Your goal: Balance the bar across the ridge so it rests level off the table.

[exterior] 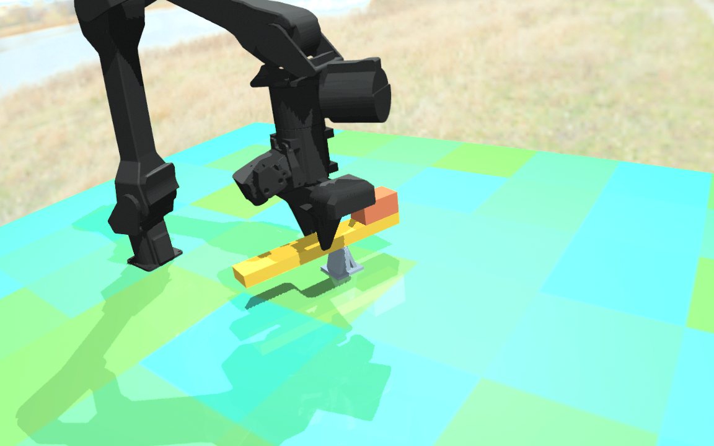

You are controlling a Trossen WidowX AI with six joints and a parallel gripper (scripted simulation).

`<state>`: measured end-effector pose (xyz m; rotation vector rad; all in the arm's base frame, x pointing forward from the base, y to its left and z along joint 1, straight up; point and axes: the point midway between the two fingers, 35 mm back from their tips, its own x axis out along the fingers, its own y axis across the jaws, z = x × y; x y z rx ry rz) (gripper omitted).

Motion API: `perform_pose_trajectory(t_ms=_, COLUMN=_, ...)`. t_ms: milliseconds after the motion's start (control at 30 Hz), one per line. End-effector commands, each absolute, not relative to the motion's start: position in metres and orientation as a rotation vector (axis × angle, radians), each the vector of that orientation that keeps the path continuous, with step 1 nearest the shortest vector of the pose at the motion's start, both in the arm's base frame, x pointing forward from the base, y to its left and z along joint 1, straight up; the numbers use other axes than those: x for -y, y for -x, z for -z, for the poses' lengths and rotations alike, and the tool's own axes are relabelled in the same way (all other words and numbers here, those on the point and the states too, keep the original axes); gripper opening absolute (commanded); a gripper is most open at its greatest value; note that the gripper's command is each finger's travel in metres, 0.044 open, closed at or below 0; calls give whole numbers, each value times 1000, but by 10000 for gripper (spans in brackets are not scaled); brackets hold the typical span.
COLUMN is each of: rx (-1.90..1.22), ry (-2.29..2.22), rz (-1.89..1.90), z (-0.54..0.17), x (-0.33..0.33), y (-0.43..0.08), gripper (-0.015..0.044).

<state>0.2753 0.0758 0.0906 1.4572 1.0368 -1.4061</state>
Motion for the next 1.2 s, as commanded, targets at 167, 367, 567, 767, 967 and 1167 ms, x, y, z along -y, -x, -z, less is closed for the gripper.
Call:
perform_pose_trajectory(t_ms=167, rx=-1037, ry=-1457, rz=1406, z=-91, x=-76, y=-275, gripper=167)
perform_pose_trajectory(t_ms=367, rx=-1037, ry=-1457, rz=1406, z=-91, x=-76, y=-275, gripper=167)
perform_pose_trajectory(t_ms=567, rx=-1037, ry=-1457, rz=1406, z=-91, x=-76, y=-275, gripper=168)
perform_pose_trajectory(t_ms=767, rx=-1037, ry=-1457, rz=1406, z=-91, x=-76, y=-275, gripper=169)
perform_pose_trajectory(t_ms=967, rx=-1037, ry=-1457, rz=1406, z=-91, x=-76, y=-275, gripper=170)
perform_pose_trajectory(t_ms=1167, rx=-1037, ry=-1457, rz=1406, z=-91, x=-76, y=-275, gripper=171)
